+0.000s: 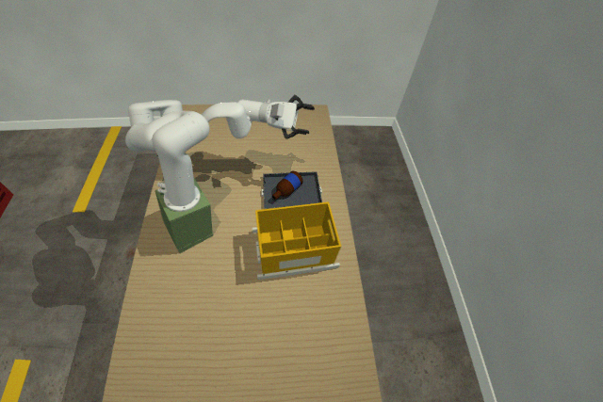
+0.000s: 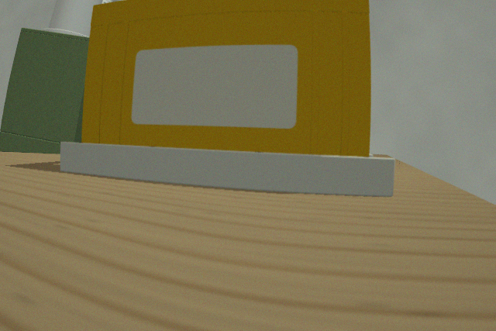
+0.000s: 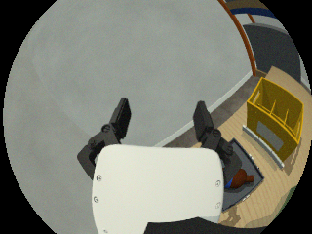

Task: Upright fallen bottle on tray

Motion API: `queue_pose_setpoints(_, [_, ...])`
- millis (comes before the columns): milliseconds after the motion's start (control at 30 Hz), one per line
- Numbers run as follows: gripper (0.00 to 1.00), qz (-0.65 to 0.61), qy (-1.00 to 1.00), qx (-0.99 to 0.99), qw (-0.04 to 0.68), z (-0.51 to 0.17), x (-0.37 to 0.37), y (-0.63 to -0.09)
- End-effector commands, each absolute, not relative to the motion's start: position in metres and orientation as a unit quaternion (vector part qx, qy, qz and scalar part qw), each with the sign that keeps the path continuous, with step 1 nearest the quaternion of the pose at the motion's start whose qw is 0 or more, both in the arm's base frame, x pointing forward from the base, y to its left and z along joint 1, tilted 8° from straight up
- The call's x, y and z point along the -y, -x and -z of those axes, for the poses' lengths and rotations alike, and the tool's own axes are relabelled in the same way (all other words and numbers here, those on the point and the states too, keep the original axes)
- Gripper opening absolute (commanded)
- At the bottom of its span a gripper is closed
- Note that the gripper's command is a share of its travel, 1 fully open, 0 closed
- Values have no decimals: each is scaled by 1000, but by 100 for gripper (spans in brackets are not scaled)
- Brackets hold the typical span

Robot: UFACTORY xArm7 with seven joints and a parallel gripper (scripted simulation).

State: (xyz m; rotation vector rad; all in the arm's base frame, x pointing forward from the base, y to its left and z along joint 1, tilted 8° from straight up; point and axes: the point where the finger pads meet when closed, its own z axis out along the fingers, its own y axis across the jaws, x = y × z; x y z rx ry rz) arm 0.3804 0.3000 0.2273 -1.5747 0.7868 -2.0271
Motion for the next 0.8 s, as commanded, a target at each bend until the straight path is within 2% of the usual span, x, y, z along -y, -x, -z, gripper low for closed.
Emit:
queue_pose_setpoints(0, [100, 735, 570, -286, 227, -229, -300, -380])
queue_pose_setpoints(767, [100, 730, 578, -286, 224, -232, -307, -375])
